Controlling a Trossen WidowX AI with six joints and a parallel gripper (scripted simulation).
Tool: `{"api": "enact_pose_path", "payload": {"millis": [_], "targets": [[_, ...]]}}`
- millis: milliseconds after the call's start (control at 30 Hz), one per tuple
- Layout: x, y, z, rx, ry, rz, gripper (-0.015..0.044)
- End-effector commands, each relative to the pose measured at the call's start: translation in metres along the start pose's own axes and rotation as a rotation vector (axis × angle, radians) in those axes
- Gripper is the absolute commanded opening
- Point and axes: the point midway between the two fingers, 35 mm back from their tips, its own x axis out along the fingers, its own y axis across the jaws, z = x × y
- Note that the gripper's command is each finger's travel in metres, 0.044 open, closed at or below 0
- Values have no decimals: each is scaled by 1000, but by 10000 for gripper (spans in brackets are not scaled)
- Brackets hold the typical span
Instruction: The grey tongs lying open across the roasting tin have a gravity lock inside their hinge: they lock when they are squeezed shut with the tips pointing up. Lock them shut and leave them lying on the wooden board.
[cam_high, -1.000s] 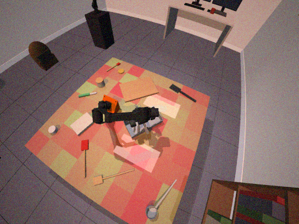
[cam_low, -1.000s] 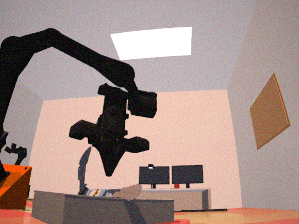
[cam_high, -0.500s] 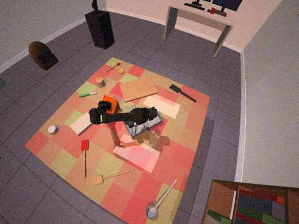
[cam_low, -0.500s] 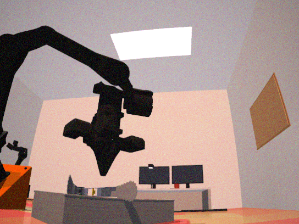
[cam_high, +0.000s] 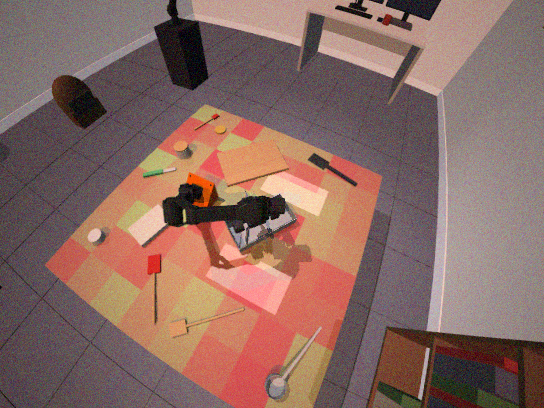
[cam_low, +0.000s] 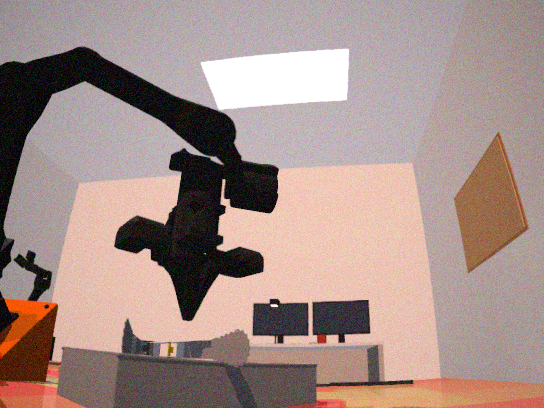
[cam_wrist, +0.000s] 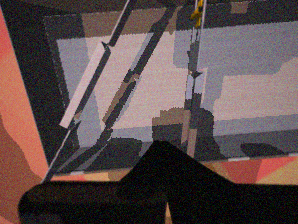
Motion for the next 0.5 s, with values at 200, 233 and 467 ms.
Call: {"api": "enact_pose_path", "payload": {"millis": [200,233,467], "targets": [[-25,-2,-1,-14,13,-24,-45],[-37,-2,-1,-22,19,-36,-19],[-98,4,2,-61,49,-95,165]]}}
